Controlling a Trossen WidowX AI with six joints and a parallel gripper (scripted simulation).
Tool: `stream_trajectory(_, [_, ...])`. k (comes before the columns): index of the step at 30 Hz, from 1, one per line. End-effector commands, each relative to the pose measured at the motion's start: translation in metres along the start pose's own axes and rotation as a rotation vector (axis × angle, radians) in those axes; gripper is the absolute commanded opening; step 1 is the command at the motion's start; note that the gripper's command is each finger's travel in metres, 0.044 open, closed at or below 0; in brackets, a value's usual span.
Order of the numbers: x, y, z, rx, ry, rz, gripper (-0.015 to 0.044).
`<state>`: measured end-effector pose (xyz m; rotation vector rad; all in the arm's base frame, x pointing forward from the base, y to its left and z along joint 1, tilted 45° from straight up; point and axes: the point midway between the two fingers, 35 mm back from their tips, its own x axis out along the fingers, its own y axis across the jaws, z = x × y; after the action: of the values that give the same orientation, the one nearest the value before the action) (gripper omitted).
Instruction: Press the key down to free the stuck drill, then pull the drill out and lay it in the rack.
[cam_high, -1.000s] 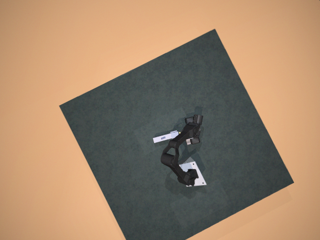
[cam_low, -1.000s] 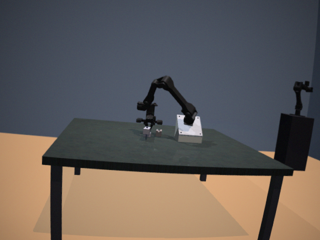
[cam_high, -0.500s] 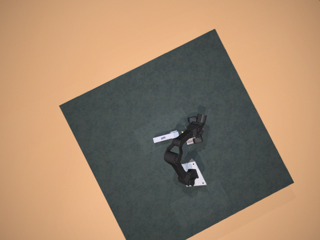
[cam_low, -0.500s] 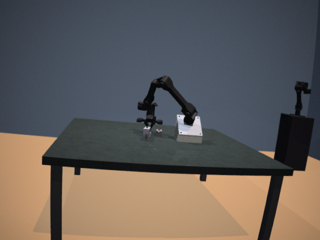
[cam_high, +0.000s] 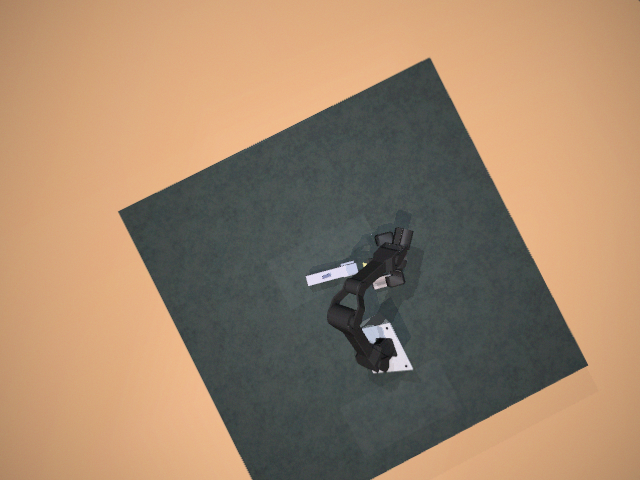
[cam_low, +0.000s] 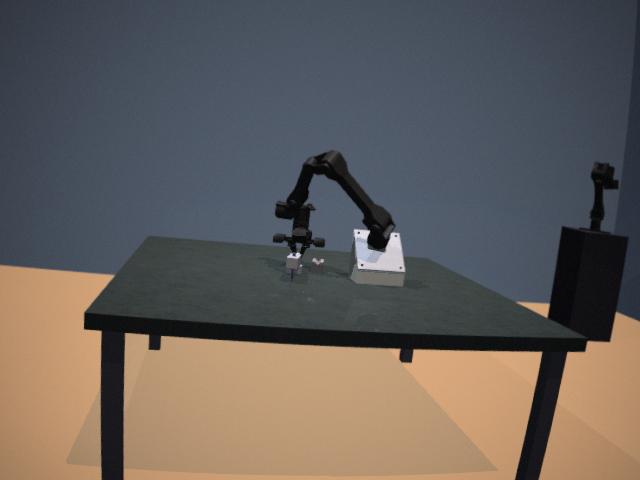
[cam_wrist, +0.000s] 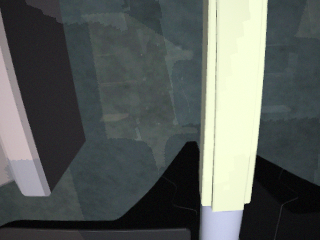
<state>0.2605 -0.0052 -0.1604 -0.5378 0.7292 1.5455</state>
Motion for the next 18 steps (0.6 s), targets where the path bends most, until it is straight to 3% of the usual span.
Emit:
stream_trajectory(1, [-0.0034,0.0001,-0.0001,-0.003,0.002,-0.003,0.0])
stream_trajectory(18, [-0.0105,0.0005,0.0024,-0.003,0.002,-0.003,0.0])
